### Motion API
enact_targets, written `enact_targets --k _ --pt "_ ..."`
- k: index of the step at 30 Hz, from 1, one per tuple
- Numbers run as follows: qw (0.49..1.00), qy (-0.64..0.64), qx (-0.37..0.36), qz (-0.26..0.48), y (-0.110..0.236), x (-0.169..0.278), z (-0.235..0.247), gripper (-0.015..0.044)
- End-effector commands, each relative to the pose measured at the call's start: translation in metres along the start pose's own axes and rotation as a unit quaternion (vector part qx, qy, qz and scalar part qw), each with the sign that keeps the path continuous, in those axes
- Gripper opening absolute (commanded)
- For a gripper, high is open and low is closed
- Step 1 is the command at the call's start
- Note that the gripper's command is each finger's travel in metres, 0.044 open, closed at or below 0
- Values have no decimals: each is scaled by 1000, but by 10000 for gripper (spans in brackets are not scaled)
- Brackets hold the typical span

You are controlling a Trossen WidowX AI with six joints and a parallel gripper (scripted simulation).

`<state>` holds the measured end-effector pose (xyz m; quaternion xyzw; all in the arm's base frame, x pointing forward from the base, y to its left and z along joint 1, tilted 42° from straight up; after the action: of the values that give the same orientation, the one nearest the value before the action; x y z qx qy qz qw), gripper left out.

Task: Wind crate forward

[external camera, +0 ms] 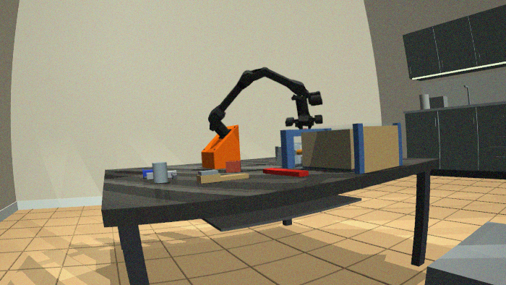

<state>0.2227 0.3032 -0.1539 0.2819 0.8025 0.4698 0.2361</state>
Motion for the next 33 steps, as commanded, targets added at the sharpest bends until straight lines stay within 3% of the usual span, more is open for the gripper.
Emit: enact_targets --k 1,33 --pt "1000 14 16 15 -7 21 -12 0" --pt "1000 15 17 16 -16 44 -43 0"
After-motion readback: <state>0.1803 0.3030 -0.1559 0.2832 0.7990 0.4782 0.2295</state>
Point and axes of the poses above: the point midway between the two fingers, 35 mm back from their tips, its own y axis back along the fingers, its own z axis across the jaws, x = y × z, the point moved 8 cm from there along y, back along the fingers, and after that the axes turned 1 degree about y, right-handed, at the moved point
